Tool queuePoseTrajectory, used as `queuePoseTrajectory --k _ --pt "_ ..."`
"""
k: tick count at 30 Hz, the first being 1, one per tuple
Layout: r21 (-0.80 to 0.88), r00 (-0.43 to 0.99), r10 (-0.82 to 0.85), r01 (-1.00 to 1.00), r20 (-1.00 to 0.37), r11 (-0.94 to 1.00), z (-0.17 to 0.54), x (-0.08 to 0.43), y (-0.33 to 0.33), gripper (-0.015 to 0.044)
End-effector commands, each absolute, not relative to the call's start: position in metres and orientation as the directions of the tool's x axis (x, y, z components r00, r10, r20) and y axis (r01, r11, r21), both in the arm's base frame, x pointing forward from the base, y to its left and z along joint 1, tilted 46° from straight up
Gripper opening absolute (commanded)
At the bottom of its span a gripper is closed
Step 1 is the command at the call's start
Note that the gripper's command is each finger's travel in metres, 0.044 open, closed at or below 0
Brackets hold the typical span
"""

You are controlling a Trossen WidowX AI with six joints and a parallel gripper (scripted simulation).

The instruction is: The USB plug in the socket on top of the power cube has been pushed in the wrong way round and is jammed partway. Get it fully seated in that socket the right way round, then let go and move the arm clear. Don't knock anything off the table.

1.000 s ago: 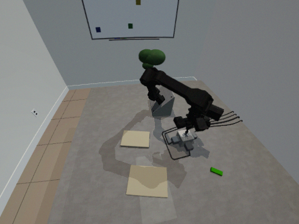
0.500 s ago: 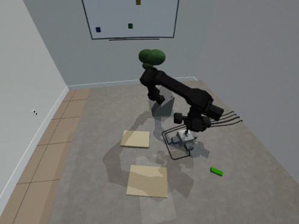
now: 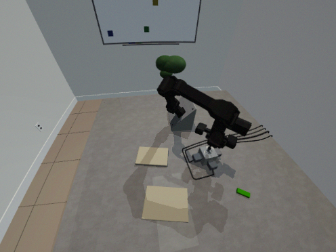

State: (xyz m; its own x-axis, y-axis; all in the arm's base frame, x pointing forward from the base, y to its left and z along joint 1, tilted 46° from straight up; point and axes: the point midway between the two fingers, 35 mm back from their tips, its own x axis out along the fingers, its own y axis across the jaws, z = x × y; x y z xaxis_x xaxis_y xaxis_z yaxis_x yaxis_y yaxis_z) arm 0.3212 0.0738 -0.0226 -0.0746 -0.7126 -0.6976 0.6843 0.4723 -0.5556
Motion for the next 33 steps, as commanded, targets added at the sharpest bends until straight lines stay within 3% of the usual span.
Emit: queuePoseTrajectory --k 1,26,33 --pt "-0.514 -0.076 -0.713 0.747 -0.697 0.423 -0.0226 0.3208 0.0736 0.0" --pt "-0.106 -0.076 -0.713 0.994 -0.697 -0.002 -0.0226 0.3208 0.0736 0.0" --pt "-0.094 -0.076 -0.713 0.995 -0.697 -0.015 -0.0226 0.3208 0.0736 0.0"
